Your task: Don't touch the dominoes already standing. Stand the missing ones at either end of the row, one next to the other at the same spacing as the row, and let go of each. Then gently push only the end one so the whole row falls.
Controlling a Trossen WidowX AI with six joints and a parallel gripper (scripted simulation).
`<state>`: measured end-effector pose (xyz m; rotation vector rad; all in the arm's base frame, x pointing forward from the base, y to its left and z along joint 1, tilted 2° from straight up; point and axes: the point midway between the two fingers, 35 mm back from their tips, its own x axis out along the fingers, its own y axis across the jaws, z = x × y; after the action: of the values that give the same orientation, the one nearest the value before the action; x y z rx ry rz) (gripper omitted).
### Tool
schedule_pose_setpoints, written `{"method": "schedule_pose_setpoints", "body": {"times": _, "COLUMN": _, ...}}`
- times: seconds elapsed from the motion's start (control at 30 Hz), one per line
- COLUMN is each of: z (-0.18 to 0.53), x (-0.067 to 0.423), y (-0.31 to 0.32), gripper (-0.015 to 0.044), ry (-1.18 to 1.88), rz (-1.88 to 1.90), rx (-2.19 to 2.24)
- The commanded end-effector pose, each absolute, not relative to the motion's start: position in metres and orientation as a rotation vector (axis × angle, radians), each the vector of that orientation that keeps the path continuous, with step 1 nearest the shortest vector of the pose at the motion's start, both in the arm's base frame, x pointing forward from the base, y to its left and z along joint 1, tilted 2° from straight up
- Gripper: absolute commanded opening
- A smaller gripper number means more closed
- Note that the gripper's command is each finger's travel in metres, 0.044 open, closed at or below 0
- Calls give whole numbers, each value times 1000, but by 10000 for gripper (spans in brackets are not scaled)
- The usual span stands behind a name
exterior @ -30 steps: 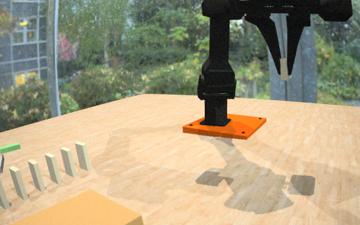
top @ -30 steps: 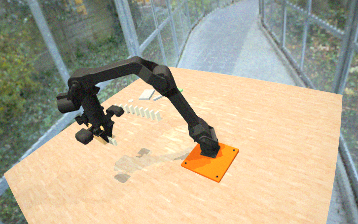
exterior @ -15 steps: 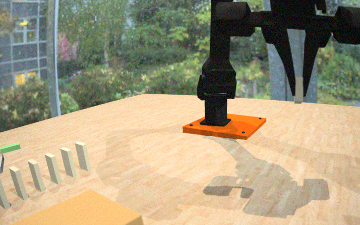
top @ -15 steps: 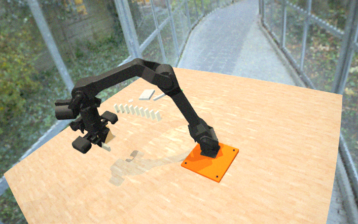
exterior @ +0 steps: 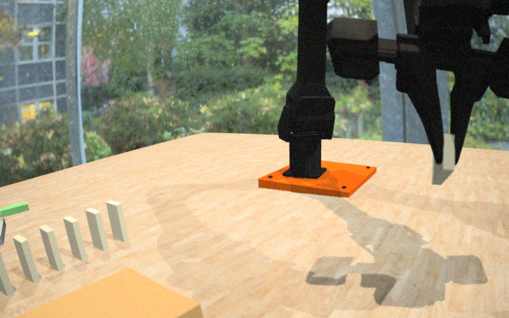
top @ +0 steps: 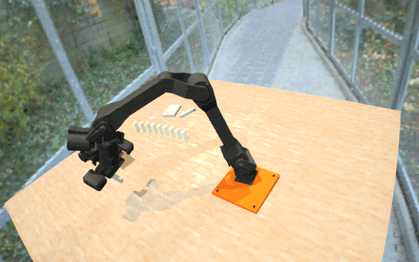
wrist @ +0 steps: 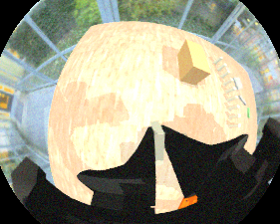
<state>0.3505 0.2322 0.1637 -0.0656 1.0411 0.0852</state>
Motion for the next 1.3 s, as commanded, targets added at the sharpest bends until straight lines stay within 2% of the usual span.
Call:
{"method": "schedule_pose_setpoints", "body": {"times": 0.0, "z": 160, "x": 352, "y": 235, "gripper": 27, "ry": 981, "rz": 89, "rx": -85}}
{"method": "schedule_pose_setpoints", "body": {"times": 0.63, "z": 155, "x": 354, "y": 250, "gripper": 27, "ry": 664, "rz": 94, "rx": -116}}
{"method": "schedule_pose_setpoints", "body": {"times": 1.27, "z": 159, "x": 333, "y": 247, "gripper": 27, "ry": 384, "rz": 53, "rx": -86}}
